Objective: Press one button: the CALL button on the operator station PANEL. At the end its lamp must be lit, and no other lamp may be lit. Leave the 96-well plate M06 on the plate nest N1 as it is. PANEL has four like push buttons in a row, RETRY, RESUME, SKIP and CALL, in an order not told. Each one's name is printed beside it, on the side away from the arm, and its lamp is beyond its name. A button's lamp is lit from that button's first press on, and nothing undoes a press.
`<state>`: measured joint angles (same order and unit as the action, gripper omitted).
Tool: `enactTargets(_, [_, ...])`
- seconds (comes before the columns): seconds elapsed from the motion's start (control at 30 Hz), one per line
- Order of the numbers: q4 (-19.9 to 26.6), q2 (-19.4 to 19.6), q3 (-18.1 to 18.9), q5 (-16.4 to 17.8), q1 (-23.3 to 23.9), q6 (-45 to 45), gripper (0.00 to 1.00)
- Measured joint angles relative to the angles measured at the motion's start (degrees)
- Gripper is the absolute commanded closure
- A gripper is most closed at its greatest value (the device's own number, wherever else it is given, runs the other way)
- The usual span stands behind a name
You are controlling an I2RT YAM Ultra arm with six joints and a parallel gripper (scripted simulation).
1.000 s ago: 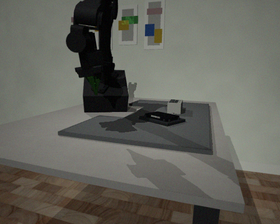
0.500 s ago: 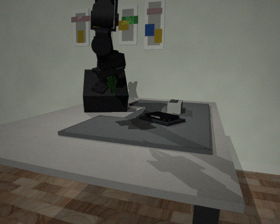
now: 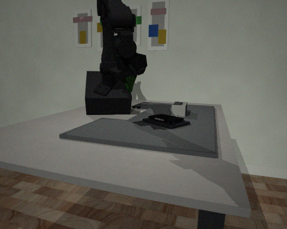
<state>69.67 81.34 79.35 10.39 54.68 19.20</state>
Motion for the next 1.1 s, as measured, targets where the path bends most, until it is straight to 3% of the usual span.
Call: enactTargets(1.1, [2.6,-9.1,-12.0,-5.4,-28.3,-8.7,1.00])
